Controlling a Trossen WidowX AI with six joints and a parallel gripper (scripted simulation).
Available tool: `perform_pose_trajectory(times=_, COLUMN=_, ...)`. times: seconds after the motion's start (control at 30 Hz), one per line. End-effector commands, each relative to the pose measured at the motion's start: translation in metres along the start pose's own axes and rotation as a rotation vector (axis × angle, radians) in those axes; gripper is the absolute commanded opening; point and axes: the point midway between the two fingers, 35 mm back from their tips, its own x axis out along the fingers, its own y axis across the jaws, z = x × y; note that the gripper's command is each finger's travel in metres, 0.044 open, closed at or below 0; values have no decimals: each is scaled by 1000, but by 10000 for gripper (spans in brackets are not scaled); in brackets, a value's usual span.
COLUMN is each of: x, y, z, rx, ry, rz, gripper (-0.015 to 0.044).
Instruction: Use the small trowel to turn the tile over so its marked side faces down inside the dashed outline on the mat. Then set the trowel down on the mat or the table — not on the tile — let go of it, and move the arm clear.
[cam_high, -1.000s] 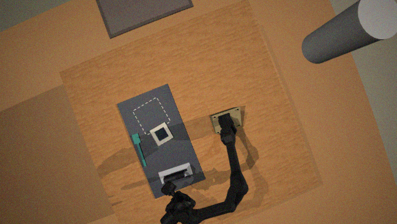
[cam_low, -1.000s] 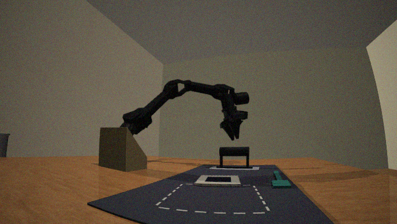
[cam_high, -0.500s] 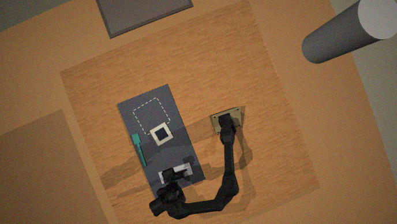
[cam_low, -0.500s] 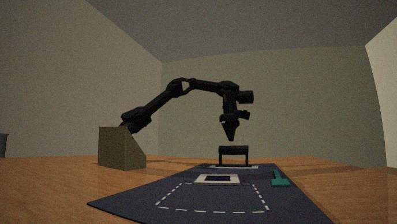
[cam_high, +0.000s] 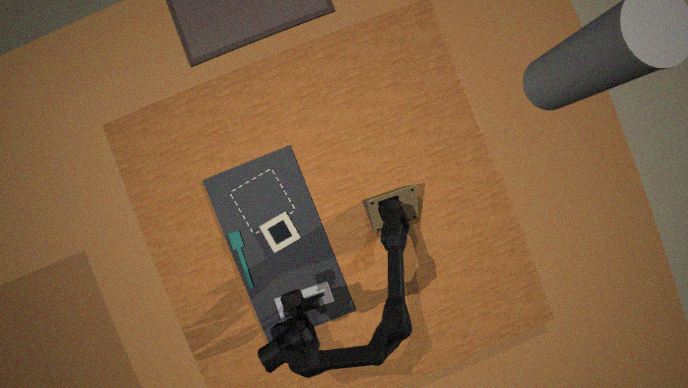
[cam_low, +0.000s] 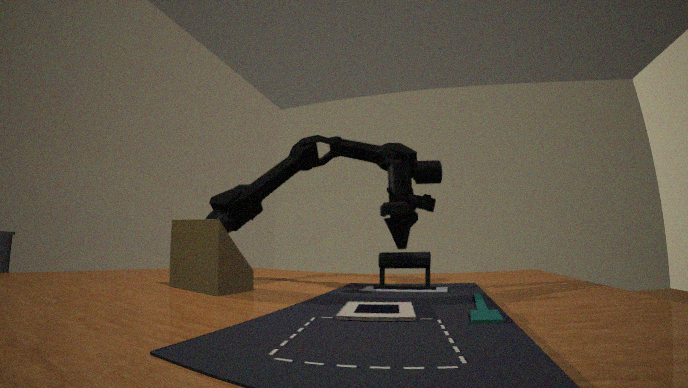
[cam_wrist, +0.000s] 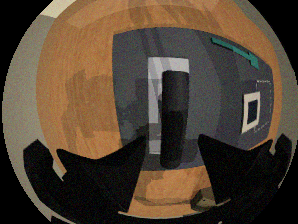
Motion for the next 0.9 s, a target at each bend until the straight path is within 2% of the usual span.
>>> perform_pose_trajectory(times=0.0, x=8, y=-1, z=-1, rx=11, ry=10, rz=0, gripper=270)
perform_pose_trajectory(times=0.57, x=34, y=0, z=-1, rx=16, ry=16, rz=0, gripper=270)
perform_pose_trajectory(times=0.63, x=34, y=0, z=-1, rx=16, ry=16, rz=0, gripper=217)
perform_pose_trajectory(times=0.87, x=34, y=0, z=-1, rx=16, ry=16, rz=0, gripper=171)
